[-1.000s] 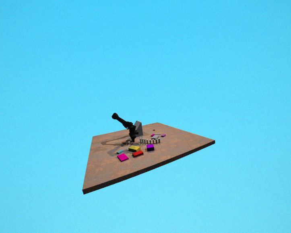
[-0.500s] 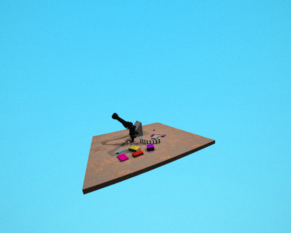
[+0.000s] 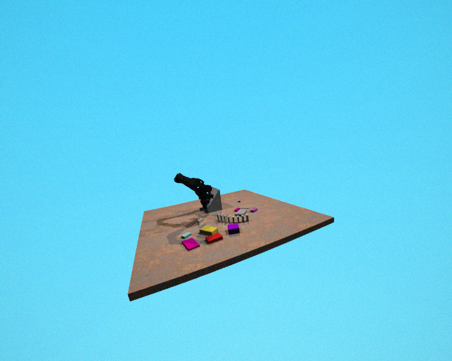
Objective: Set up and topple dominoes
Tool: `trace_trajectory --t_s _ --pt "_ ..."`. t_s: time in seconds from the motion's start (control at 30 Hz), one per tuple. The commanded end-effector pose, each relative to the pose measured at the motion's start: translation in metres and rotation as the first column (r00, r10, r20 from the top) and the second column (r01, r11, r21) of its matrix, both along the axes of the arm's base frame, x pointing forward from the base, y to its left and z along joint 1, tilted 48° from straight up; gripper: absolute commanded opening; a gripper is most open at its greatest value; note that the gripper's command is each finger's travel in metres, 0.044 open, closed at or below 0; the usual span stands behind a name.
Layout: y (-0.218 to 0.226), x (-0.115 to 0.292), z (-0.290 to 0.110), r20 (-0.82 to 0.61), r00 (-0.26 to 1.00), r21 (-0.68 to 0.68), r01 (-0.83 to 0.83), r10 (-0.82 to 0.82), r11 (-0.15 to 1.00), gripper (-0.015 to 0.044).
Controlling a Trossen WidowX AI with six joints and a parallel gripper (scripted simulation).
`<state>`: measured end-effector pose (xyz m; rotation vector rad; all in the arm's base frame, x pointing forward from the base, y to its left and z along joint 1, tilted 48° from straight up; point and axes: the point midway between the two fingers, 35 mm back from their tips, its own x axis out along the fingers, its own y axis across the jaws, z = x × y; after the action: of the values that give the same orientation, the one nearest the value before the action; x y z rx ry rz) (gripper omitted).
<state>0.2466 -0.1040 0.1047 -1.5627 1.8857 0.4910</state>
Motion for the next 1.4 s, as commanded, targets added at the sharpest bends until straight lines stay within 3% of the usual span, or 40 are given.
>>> trace_trajectory --t_s 0.0,0.23,0.33,0.43,0.6,0.67,1.0,1.37 --pt "0.033 0.004 0.036 0.008 1.0 0.002 0.003 -0.003 1.0 0.003" --pt "0.045 0.005 0.05 0.023 1.0 0.002 0.017 -0.017 1.0 0.003" --pt "0.027 -0.006 0.071 0.243 0.946 0.007 0.219 -0.215 0.976 0.003" --pt "0.005 -0.026 0.096 0.505 0.745 0.077 0.464 -0.436 0.882 0.003" --pt "-0.023 -0.066 0.134 0.771 0.2 0.309 0.713 -0.605 0.63 0.003" --pt "-0.026 -0.073 0.138 0.787 0.117 0.347 0.728 -0.605 0.591 0.003" --pt "-0.026 -0.072 0.138 0.786 0.113 0.351 0.728 -0.608 0.589 0.003" --pt "-0.034 -0.061 0.099 0.656 -0.1 0.594 0.68 -0.748 0.43 0.003"
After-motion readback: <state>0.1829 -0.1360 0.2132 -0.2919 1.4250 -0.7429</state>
